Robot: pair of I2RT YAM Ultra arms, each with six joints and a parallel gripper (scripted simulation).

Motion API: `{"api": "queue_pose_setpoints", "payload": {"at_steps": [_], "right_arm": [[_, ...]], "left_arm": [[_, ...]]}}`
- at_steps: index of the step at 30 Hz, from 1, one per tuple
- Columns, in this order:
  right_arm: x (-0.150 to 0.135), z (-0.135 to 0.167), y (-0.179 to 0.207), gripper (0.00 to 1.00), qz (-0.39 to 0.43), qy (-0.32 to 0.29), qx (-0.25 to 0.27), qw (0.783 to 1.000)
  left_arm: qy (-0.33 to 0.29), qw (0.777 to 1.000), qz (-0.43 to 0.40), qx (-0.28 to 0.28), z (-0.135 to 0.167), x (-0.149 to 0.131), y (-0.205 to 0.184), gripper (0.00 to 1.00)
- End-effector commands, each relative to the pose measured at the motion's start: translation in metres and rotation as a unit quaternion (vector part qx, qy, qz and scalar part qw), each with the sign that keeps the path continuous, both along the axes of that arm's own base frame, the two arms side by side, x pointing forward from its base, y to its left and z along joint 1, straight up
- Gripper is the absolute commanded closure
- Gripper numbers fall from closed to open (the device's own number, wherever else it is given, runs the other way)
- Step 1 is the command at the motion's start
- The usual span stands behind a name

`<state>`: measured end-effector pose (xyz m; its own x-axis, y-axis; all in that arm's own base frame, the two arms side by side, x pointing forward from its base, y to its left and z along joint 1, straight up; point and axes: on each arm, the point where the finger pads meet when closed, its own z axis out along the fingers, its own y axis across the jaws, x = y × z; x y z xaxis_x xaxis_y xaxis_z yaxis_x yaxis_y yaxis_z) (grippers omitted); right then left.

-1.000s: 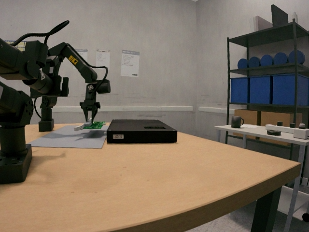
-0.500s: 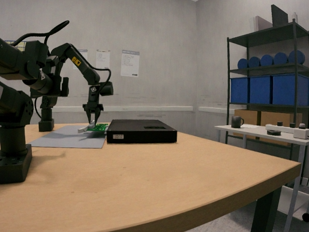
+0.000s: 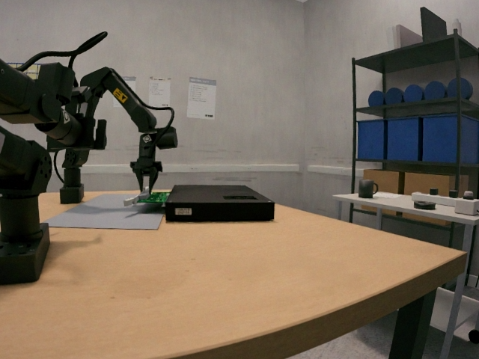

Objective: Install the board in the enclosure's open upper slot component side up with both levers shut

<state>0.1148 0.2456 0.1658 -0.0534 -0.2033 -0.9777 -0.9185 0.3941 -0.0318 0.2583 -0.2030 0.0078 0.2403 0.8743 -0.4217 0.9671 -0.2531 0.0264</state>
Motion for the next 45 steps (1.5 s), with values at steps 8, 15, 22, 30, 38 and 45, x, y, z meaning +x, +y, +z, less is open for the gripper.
{"api": "queue_pose_setpoints", "payload": {"at_steps": [8, 15, 22, 30, 38, 45], "right_arm": [[0.0, 0.007, 0.0, 0.0, -0.001, -0.004, 0.013, 1.0], [0.0, 0.007, 0.0, 0.0, -0.001, -0.004, 0.013, 1.0], [0.0, 0.007, 0.0, 0.0, -0.001, -0.004, 0.013, 1.0], [0.0, 0.007, 0.0, 0.0, -0.001, -0.004, 0.013, 1.0], [0.0, 0.007, 0.0, 0.0, -0.001, -0.004, 0.013, 1.0], [0.0, 0.007, 0.0, 0.0, -0.001, -0.004, 0.013, 1.0]], "left_arm": [[-0.025, 0.999, 0.002, -0.027, 0.013, 0.024, -0.011, 0.81], [-0.019, 1.0, 0.003, -0.023, 0.01, 0.028, -0.01, 0.81], [-0.017, 1.0, 0.002, -0.022, 0.01, 0.024, -0.011, 0.81], [0.002, 1.0, 0.0, -0.021, 0.011, 0.028, -0.012, 0.81], [-0.002, 1.0, 0.002, -0.023, 0.014, 0.029, -0.012, 0.81], [-0.002, 1.0, 0.002, -0.023, 0.014, 0.029, -0.012, 0.81]]}}
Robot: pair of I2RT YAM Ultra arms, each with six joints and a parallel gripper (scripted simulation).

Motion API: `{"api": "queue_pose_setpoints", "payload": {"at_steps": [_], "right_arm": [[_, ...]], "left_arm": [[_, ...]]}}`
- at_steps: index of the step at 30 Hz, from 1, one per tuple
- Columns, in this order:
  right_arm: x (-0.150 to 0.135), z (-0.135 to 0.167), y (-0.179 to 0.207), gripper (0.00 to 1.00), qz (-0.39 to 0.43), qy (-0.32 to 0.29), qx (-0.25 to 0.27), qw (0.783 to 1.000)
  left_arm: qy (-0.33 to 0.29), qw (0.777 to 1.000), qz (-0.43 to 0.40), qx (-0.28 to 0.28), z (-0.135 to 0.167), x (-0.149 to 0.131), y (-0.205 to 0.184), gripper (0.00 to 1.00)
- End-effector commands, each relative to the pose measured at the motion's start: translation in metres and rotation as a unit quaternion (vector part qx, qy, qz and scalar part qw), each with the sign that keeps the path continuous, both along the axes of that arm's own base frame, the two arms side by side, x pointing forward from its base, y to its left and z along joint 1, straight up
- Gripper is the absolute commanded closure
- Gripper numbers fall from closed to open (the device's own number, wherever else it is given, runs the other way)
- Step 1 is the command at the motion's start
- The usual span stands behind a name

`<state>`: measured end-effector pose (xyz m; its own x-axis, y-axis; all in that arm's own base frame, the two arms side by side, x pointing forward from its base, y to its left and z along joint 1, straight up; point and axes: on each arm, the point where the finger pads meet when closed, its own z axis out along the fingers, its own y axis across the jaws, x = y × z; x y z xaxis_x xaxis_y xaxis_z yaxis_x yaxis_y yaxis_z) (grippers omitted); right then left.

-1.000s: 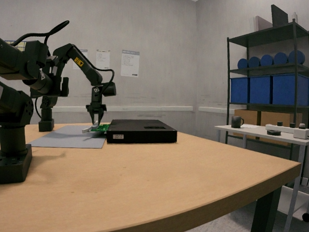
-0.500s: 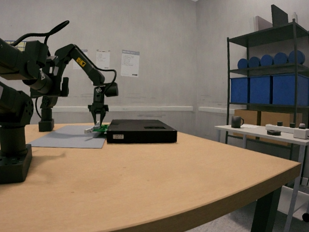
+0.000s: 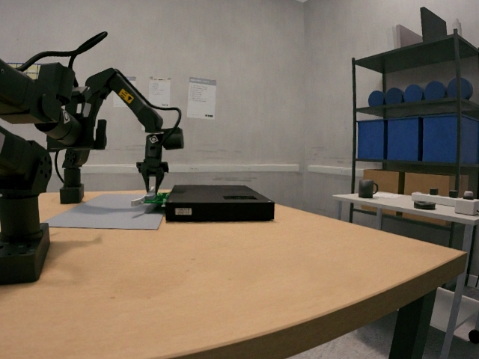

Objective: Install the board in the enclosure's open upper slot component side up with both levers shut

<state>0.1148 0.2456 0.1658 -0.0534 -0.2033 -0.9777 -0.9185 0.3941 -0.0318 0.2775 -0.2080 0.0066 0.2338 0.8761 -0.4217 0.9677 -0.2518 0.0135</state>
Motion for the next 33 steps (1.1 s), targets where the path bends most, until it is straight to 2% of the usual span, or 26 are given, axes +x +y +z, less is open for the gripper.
{"api": "queue_pose_setpoints", "payload": {"at_steps": [1, 15, 21, 28, 29, 33], "right_arm": [[0.0, 0.007, 0.0, 0.0, -0.001, -0.004, 0.013, 1.0], [0.0, 0.007, 0.0, 0.0, -0.001, -0.004, 0.013, 1.0], [0.0, 0.007, 0.0, 0.0, -0.001, -0.004, 0.013, 1.0], [0.0, 0.007, 0.0, 0.0, -0.001, -0.004, 0.013, 1.0], [0.0, 0.007, 0.0, 0.0, -0.001, -0.004, 0.013, 1.0], [0.0, 0.007, 0.0, 0.0, -0.001, -0.004, 0.013, 1.0]], "left_arm": [[-0.001, 1.0, -0.001, -0.022, 0.013, 0.009, -0.006, 0.81], [0.002, 1.0, -0.002, -0.02, 0.012, 0.013, -0.007, 0.81], [-0.008, 1.0, 0.003, -0.025, 0.013, 0.037, -0.014, 0.81], [-0.012, 1.0, 0.003, -0.027, 0.016, 0.038, -0.015, 0.81], [-0.012, 1.0, 0.003, -0.027, 0.016, 0.038, -0.015, 0.7], [-0.015, 0.999, 0.004, -0.028, 0.019, 0.035, -0.013, 0.68]]}}
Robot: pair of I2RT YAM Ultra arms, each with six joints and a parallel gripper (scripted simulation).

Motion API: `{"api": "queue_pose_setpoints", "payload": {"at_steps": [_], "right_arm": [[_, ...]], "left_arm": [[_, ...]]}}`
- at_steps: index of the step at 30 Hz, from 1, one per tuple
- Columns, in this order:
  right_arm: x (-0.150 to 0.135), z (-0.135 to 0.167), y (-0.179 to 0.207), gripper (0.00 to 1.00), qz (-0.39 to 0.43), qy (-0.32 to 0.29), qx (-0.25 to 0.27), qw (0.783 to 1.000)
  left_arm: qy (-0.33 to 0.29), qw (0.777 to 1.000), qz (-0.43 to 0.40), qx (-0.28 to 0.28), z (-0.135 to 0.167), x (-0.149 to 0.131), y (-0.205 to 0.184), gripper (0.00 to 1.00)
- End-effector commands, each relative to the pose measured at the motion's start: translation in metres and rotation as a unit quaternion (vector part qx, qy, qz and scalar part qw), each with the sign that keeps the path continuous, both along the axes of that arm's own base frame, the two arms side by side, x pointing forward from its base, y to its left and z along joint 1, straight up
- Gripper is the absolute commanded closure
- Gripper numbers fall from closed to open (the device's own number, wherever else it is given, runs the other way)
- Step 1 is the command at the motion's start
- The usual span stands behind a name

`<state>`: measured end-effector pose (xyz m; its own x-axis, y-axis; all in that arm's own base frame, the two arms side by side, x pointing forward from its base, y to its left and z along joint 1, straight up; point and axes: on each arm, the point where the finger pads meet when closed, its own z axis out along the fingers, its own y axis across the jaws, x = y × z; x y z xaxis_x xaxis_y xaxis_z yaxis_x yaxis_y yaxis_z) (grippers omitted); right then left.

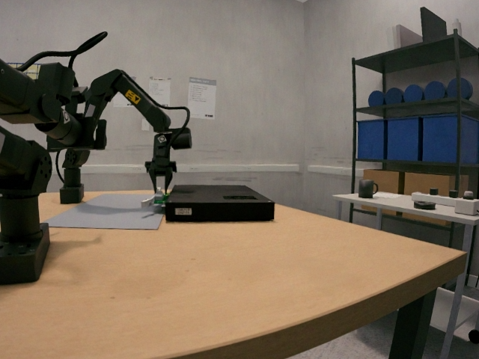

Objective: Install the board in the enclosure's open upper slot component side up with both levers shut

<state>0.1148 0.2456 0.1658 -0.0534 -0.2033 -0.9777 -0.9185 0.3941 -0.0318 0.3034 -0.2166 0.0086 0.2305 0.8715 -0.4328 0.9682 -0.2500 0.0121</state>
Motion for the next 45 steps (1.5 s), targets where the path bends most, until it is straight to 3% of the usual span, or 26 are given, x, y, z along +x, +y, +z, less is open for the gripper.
{"api": "queue_pose_setpoints", "payload": {"at_steps": [1, 17, 20, 25, 35, 38, 41, 45], "right_arm": [[-0.001, 0.007, 0.0, 0.0, -0.001, -0.004, 0.013, 1.0], [-0.001, 0.007, 0.0, 0.0, -0.001, -0.004, 0.013, 1.0], [-0.001, 0.007, 0.0, 0.0, -0.001, -0.004, 0.013, 1.0], [-0.001, 0.007, 0.0, 0.0, -0.001, -0.004, 0.013, 1.0], [-0.001, 0.007, 0.0, 0.0, -0.001, -0.004, 0.013, 1.0], [0.003, 0.004, -0.003, 0.34, -0.016, 0.002, 0.0, 1.0], [0.017, -0.006, -0.009, 0.68, -0.052, 0.008, -0.04, 0.998], [0.045, -0.011, -0.018, 0.68, -0.117, 0.025, -0.126, 0.985]], "left_arm": [[-0.02, 1.0, 0.003, -0.024, 0.019, 0.009, -0.004, 0.68], [-0.036, 0.999, 0.002, -0.032, 0.048, 0.008, 0.006, 0.68], [-0.032, 0.999, 0.002, -0.03, 0.05, 0.014, 0.008, 0.36], [-0.037, 0.999, 0.002, -0.032, 0.085, 0.018, 0.023, 0.36], [-0.009, 1.0, 0.0, -0.014, 0.063, 0.007, 0.025, 0.36], [-0.027, 0.999, -0.004, 0.017, 0.058, 0.014, 0.039, 0.68], [-0.044, 0.996, -0.005, 0.074, 0.045, 0.019, 0.067, 0.68], [-0.067, 0.986, 0.005, 0.153, 0.032, 0.029, 0.116, 0.68]]}}
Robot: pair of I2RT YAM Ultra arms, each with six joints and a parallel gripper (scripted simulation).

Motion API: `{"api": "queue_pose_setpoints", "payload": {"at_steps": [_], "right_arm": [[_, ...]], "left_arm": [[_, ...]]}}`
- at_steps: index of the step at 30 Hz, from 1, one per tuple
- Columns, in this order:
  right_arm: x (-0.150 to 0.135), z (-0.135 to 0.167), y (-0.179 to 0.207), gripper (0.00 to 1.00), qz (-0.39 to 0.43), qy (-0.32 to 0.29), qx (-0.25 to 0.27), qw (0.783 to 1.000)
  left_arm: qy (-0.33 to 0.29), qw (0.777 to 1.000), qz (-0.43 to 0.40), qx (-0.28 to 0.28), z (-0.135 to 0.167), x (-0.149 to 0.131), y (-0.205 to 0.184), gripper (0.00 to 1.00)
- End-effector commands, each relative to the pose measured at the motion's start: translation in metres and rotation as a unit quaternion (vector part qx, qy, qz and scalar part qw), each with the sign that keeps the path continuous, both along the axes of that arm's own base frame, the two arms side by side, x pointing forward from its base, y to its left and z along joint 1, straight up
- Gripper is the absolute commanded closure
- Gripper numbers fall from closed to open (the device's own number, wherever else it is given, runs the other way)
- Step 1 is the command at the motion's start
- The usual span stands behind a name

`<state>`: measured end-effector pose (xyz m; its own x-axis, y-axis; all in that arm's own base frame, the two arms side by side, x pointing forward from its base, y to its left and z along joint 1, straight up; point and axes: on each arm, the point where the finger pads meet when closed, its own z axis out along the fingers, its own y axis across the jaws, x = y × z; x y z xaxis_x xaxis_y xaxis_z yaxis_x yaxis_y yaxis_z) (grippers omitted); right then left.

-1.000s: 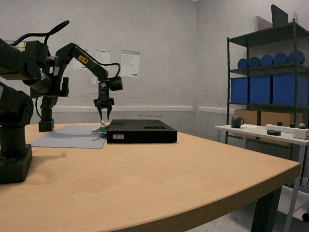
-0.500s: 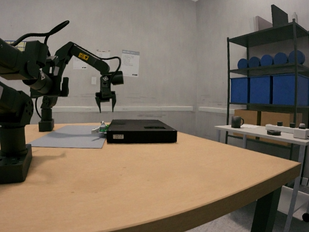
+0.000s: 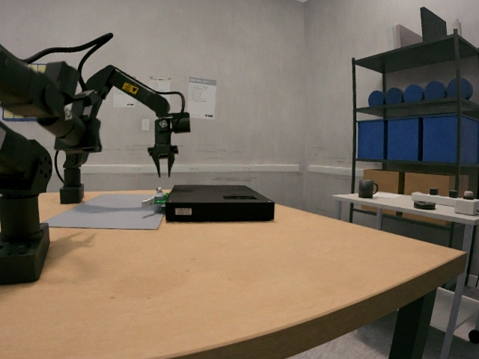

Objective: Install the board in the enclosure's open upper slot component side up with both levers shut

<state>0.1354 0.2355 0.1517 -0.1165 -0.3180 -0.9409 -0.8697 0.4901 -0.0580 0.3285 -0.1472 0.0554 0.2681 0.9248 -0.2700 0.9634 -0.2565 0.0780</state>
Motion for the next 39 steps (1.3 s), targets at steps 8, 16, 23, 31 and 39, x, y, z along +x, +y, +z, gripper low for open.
{"api": "queue_pose_setpoints", "payload": {"at_steps": [8, 16, 23, 31, 39], "right_arm": [[0.053, 0.015, 0.005, 0.68, -0.088, 0.049, -0.15, 0.984], [0.086, -0.005, 0.037, 0.68, -0.081, 0.132, -0.258, 0.954], [0.1, -0.036, 0.044, 0.68, -0.076, 0.198, -0.334, 0.919], [0.118, -0.079, 0.046, 0.68, -0.076, 0.286, -0.424, 0.856], [0.126, -0.101, 0.044, 0.68, -0.076, 0.327, -0.461, 0.821]], "left_arm": [[-0.017, 0.991, 0.021, 0.134, -0.022, 0.004, 0.085, 0.68], [-0.013, 0.989, 0.029, 0.142, -0.025, 0.001, 0.096, 0.68], [-0.011, 0.99, 0.031, 0.138, -0.025, 0.001, 0.095, 0.68], [-0.01, 0.99, 0.031, 0.138, -0.025, 0.0, 0.095, 0.68], [-0.01, 0.99, 0.031, 0.138, -0.025, 0.0, 0.095, 0.68]]}}
